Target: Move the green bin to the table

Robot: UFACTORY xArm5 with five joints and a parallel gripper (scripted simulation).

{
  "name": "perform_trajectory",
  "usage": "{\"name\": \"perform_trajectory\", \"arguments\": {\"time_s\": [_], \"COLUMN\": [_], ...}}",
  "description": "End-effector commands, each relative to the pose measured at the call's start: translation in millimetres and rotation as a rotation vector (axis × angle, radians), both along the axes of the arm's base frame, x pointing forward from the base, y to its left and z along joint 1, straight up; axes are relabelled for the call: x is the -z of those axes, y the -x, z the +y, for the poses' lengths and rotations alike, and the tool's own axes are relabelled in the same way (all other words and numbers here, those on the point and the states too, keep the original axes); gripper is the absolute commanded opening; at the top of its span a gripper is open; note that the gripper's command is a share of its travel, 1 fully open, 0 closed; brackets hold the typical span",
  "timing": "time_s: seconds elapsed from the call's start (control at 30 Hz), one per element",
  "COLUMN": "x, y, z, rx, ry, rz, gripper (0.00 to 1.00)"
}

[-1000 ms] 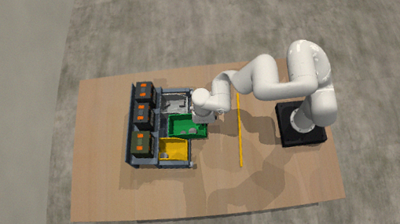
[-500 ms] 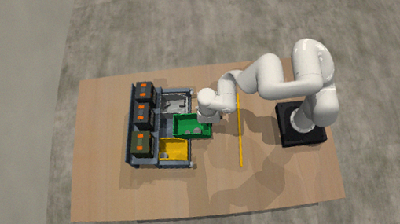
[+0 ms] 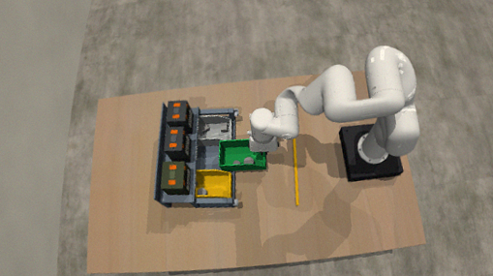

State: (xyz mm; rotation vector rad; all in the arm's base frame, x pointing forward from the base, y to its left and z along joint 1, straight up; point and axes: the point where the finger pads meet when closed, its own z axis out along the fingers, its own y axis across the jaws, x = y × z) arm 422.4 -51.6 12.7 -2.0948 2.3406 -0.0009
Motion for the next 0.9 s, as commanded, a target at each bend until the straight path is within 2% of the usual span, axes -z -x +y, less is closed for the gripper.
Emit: {"name": "perform_trajectory", "arguments": {"time_s": [0.0,0.23,0.87], "x": [-1.4,-1.2,-1.1], "y": [6.5,18.2,23.5], "z": [0.7,2.0,2.6], "rx": [0.000,0.000,0.000], "ry": [0.006,0.006,0.006], "rz": [-0.004,-0.004,-0.003], "gripper": [0.00,0.00,0.00]}}
